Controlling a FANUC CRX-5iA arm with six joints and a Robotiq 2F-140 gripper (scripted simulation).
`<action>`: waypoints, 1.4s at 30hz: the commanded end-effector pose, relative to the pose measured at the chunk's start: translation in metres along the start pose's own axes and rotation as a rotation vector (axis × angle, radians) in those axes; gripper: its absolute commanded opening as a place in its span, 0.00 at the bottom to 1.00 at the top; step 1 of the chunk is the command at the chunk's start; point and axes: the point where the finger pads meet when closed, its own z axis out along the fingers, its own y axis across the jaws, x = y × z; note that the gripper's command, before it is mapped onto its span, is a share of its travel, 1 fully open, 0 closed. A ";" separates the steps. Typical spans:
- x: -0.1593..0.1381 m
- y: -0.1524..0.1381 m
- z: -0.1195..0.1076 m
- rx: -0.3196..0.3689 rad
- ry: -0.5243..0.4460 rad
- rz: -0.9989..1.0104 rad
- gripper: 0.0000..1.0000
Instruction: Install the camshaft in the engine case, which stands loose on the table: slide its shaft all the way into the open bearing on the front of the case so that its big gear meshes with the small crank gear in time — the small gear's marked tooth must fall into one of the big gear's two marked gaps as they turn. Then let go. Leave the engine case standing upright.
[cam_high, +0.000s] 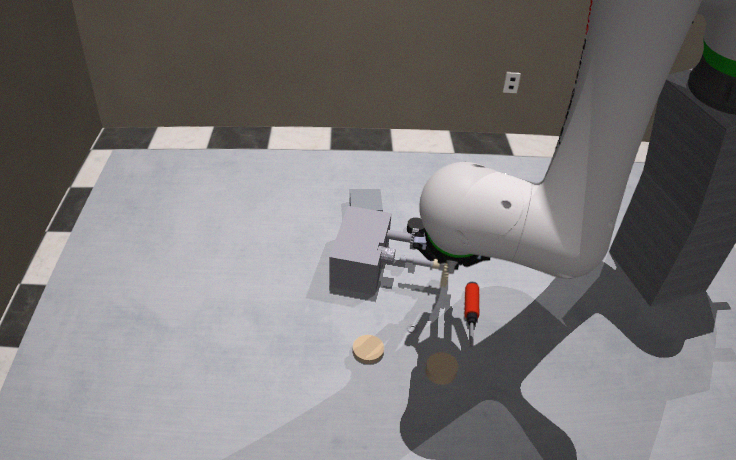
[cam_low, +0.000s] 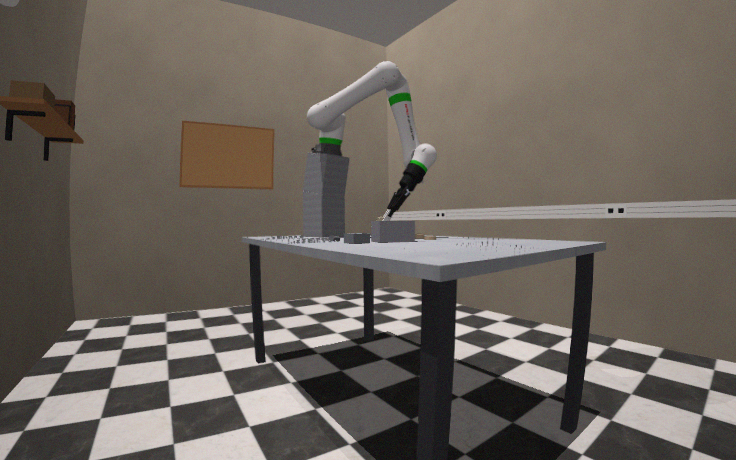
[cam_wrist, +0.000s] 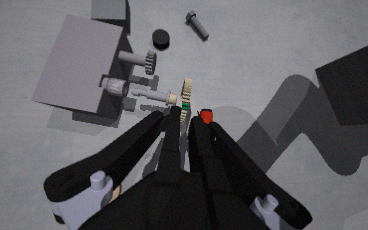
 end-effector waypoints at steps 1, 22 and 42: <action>0.000 -0.002 -0.001 0.001 -0.001 0.001 0.14; 0.000 -0.009 -0.001 0.001 -0.001 0.001 0.14; 0.000 -0.010 -0.001 0.001 -0.001 0.001 0.14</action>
